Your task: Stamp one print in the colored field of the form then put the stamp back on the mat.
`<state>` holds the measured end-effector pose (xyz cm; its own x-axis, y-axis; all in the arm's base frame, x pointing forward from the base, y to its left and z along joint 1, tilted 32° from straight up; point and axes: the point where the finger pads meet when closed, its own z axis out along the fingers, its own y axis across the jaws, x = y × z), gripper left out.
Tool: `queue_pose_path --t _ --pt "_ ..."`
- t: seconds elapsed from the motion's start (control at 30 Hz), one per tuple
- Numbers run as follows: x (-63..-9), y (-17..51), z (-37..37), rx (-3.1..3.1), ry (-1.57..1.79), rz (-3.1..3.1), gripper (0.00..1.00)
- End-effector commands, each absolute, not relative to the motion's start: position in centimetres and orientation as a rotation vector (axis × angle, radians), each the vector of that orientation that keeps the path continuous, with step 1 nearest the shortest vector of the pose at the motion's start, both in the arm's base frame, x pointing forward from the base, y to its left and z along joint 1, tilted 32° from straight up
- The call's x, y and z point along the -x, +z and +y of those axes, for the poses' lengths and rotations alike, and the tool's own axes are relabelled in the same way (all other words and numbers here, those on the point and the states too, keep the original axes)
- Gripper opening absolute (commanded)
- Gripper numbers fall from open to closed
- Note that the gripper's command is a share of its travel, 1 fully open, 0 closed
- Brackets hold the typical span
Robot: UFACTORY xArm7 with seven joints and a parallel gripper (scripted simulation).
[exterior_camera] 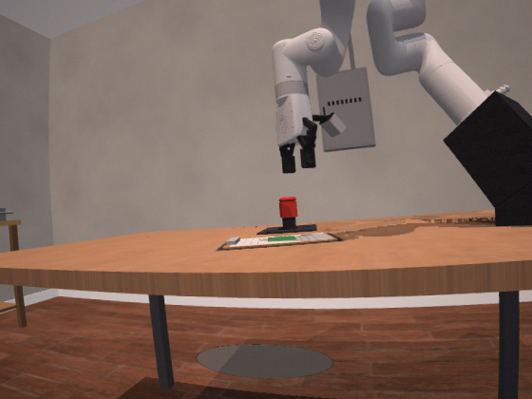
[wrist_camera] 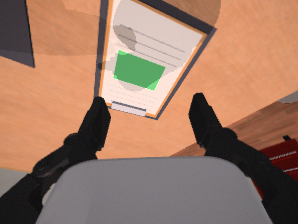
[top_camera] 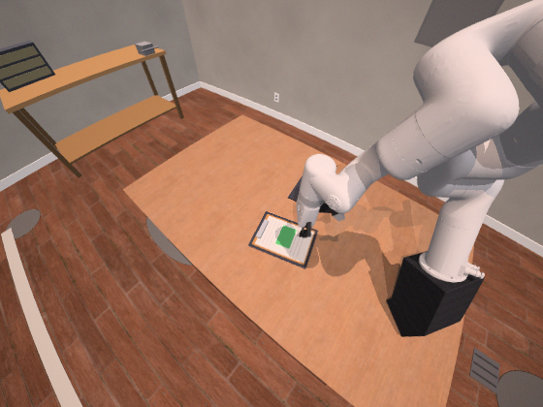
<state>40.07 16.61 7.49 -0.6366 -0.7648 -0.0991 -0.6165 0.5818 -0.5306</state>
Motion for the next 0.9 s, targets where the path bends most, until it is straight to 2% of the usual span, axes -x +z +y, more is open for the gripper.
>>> queue_pose_path --t 0.0,0.67,0.7,0.87 --pt "-39.2 9.5 17.4 1.494 -0.716 2.359 1.0" --pt "-37.3 12.5 18.0 2.608 -0.864 1.523 1.0" --pt "-37.3 12.5 18.0 2.608 -0.864 1.523 0.9" --pt "-37.7 12.8 17.2 2.608 -0.864 1.523 0.9"
